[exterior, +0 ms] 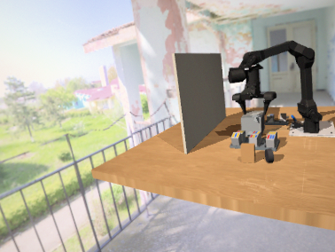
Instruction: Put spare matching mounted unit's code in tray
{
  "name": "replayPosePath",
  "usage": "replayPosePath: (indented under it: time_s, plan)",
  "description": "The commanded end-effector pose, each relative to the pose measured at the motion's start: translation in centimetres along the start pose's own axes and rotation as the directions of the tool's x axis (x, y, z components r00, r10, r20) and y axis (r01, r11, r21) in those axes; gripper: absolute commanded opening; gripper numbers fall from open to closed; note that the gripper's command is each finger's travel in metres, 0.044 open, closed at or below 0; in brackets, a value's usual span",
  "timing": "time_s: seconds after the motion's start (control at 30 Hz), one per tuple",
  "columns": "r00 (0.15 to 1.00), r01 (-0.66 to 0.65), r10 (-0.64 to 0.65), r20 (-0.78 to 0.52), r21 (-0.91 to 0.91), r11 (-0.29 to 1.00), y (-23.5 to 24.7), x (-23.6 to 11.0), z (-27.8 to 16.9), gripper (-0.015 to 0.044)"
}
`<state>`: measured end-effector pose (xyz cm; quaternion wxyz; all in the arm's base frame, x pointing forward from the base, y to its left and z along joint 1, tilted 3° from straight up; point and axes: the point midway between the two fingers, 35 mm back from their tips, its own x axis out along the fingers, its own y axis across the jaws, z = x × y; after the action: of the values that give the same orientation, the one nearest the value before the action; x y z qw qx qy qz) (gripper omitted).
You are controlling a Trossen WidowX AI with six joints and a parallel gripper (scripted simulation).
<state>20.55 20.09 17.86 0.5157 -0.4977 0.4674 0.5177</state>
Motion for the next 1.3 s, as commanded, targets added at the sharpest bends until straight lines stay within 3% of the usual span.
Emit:
replayPosePath:
  time_s: [0.0,0.07,0.27,1.27]
  plan:
    - [1.0,0.009,-0.009,0.002,-0.035,0.999,0.3,0.0,0.0,0.044]
    - [1.0,0.009,-0.009,0.002,-0.035,0.999,0.3,0.0,0.0,0.044]
    - [1.0,0.009,-0.009,0.003,-0.035,0.999,0.2,3.2,0.0,0.03]
    - [1.0,0.009,-0.009,0.003,-0.035,0.999,0.3,7.1,0.0,0.03]
